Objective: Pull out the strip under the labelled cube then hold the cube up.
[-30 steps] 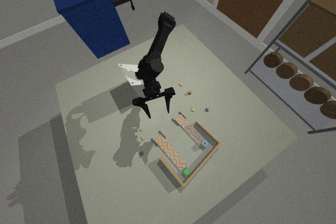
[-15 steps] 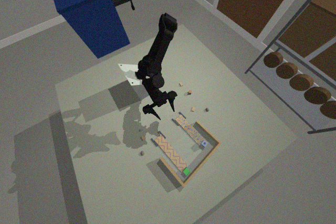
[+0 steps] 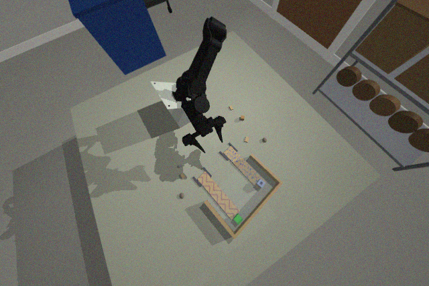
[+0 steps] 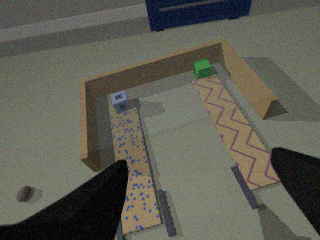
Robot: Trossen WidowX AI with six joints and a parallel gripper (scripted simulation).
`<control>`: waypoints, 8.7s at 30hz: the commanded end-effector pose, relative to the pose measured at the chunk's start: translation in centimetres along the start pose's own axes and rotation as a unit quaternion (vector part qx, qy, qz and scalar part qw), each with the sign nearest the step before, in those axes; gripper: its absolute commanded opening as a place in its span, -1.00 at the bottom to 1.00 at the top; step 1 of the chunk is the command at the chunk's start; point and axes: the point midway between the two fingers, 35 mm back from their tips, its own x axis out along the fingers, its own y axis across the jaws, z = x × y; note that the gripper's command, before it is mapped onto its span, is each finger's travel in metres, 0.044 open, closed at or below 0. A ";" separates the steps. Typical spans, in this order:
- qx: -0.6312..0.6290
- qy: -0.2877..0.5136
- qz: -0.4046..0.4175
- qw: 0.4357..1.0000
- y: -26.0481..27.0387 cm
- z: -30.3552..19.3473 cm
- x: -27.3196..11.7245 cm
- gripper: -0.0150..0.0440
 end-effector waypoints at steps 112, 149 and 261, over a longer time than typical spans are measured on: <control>-0.097 0.455 0.030 0.885 7.7 -12.1 14.6 -0.49; -0.097 0.455 0.030 0.885 7.6 -12.7 14.3 -0.49; -0.094 0.458 0.028 0.883 4.1 -21.5 2.4 -0.49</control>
